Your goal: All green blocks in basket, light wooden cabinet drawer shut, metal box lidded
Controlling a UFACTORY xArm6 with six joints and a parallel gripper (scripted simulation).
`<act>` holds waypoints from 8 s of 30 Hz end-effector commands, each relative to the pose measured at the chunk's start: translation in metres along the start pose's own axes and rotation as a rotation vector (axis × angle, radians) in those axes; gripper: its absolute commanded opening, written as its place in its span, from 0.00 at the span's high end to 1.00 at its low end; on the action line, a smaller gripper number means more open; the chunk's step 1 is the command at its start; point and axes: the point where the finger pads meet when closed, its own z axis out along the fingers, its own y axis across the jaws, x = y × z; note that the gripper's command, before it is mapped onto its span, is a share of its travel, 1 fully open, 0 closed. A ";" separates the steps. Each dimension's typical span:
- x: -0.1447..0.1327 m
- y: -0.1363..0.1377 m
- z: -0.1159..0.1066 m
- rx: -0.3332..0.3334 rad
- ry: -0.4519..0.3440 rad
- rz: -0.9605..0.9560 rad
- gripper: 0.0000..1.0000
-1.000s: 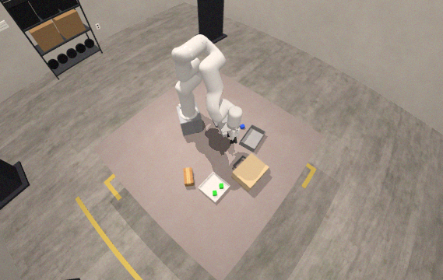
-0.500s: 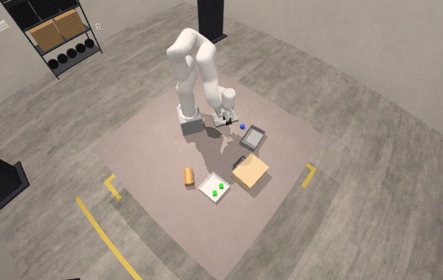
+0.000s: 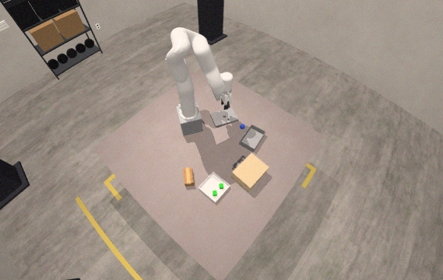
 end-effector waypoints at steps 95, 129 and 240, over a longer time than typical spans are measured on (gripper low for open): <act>-0.010 0.017 0.083 0.053 0.021 0.015 0.56; -0.010 0.015 0.117 0.053 0.021 0.015 0.56; -0.010 0.014 0.144 0.053 0.021 0.015 0.56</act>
